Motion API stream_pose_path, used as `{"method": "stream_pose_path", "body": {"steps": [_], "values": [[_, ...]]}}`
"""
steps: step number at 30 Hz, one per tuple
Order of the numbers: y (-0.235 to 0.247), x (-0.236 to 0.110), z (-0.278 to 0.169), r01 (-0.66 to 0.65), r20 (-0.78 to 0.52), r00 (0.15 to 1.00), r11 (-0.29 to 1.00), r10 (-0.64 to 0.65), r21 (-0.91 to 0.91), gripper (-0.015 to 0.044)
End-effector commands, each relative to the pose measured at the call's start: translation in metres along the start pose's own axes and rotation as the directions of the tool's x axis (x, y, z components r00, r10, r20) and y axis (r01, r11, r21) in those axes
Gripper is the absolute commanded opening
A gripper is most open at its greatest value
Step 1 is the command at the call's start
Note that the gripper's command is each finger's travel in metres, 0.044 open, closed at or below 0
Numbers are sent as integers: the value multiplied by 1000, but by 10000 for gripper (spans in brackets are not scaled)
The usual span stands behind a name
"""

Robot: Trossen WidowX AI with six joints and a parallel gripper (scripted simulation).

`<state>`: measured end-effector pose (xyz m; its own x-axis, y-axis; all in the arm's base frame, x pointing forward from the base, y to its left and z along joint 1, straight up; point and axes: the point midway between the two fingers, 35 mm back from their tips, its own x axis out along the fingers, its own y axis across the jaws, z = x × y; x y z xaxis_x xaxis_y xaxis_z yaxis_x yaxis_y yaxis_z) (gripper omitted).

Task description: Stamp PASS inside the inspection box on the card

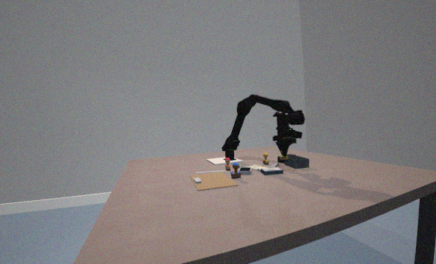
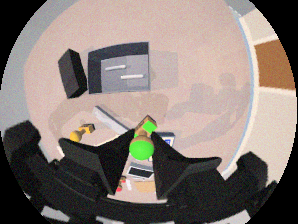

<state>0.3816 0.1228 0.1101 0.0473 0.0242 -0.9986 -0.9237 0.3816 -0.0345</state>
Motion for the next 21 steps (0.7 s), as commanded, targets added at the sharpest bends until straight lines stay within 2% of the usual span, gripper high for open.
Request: {"method": "stream_pose_path", "body": {"steps": [1,21], "values": [[1,7,0,-6,-2,1000,1000,6,4,0],[3,40,-2,-6,-2,1000,1000,6,4,0]]}}
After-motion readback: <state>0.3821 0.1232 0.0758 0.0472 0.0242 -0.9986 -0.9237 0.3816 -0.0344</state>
